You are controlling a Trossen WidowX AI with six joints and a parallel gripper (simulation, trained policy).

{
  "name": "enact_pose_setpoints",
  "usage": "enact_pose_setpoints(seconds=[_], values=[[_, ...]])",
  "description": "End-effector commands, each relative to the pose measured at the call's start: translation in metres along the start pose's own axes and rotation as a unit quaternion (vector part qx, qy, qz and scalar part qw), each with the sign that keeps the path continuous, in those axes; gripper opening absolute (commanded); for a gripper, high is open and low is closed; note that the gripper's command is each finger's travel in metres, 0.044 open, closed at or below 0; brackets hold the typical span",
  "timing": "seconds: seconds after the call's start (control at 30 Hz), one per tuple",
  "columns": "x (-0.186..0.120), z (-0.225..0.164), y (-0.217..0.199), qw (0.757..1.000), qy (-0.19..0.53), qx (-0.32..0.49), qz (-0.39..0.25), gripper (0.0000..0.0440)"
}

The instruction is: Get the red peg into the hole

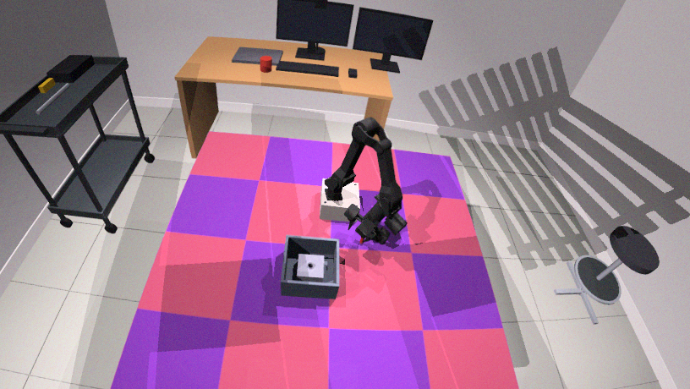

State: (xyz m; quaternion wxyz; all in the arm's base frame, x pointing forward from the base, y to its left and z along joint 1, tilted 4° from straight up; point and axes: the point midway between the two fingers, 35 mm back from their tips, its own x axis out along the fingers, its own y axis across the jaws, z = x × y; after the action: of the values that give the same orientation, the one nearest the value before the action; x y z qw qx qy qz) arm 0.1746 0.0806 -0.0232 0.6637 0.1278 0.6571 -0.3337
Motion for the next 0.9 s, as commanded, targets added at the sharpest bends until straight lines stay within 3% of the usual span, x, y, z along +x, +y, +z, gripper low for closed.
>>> enact_pose_setpoints(seconds=[0.0,0.33,0.87], values=[[0.012,-0.002,-0.001,1.0,0.001,0.003,-0.011,0.026],[0.021,-0.002,-0.005,0.999,0.015,0.007,-0.044,0.0003],[-0.025,0.042,-0.018,0.997,-0.043,0.02,-0.061,0.0]])
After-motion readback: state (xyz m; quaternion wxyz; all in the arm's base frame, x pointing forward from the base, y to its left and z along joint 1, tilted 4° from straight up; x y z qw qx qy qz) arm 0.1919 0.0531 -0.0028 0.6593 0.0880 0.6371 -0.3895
